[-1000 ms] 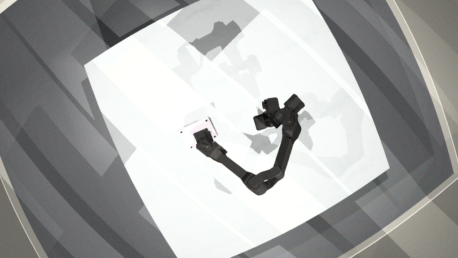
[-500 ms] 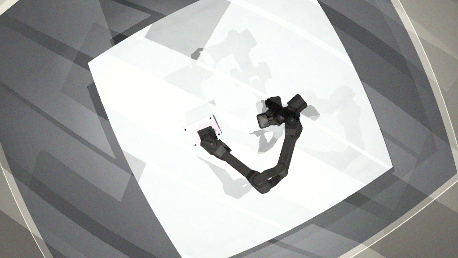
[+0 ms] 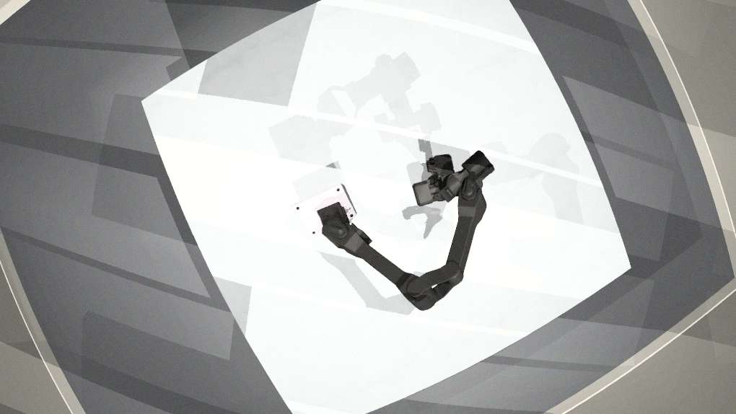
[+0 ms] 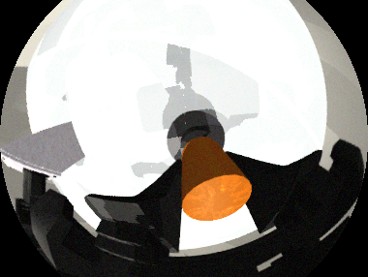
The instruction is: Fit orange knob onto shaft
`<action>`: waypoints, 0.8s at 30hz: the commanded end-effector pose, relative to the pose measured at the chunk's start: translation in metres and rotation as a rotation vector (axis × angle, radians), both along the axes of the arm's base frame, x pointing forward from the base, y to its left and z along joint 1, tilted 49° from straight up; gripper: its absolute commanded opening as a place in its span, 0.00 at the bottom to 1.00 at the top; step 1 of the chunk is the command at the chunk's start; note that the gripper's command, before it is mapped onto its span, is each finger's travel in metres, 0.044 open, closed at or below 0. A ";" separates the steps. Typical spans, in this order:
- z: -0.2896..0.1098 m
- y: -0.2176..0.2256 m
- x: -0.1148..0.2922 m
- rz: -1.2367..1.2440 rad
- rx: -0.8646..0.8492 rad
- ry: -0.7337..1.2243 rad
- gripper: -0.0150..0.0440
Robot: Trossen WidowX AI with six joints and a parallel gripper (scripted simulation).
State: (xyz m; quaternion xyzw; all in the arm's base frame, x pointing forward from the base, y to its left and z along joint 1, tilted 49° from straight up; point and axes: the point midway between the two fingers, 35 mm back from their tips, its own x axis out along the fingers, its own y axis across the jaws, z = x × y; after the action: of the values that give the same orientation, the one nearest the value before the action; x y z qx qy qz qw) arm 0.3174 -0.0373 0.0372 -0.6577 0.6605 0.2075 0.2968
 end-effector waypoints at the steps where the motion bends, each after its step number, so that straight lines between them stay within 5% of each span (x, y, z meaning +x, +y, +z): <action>1: 0.001 -0.001 0.003 0.005 -0.001 -0.006 0.25; 17: 0.002 0.002 0.001 0.005 -0.001 -0.006 0.25; 24: 0.001 0.003 -0.001 0.138 -0.010 0.143 0.25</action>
State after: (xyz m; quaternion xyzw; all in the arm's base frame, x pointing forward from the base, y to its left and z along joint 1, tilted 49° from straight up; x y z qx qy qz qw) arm 0.3179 -0.0366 0.0386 -0.6741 0.6473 0.2412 0.2616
